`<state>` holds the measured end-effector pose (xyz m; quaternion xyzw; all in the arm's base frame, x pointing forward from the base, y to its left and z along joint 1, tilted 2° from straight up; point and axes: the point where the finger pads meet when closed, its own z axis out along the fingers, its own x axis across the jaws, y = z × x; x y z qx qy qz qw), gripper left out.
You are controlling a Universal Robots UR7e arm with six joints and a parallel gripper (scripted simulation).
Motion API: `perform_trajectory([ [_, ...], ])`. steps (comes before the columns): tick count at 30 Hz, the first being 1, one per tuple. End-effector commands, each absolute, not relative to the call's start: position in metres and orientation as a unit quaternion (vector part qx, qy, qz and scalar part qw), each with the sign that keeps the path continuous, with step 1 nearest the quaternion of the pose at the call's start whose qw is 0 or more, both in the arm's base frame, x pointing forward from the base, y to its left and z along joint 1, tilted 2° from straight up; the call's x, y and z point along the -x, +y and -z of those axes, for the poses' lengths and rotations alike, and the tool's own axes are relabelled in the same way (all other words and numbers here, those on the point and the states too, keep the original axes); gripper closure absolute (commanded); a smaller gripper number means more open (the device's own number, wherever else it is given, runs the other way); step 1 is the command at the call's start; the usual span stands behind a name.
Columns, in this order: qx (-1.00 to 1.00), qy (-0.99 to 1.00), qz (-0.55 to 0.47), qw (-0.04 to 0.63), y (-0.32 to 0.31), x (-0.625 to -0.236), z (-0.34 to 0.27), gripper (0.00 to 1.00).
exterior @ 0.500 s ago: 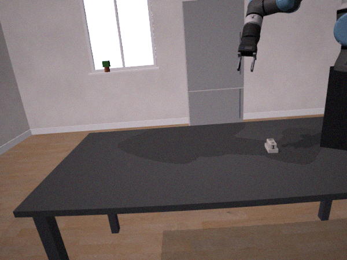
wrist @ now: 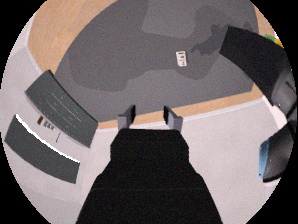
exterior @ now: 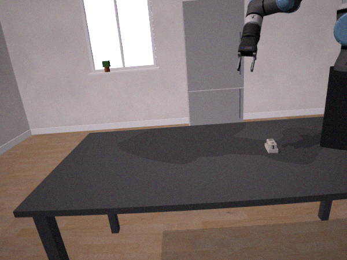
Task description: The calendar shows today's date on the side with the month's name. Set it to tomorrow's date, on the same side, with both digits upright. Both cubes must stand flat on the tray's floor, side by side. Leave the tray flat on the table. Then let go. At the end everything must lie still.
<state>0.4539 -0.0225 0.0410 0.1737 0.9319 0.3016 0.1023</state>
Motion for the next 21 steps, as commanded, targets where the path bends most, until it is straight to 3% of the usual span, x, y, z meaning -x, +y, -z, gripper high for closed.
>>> perform_trajectory([
  [1, -0.173, 0.932, -0.301, 0.103, -0.023, -0.454, -0.041, 0.0],
  [9, -0.168, 0.937, -0.292, 0.096, -0.02, -0.452, -0.03, 0.0],
  [21, -0.123, 0.968, -0.21, 0.051, -0.003, -0.426, 0.054, 0.0],
])
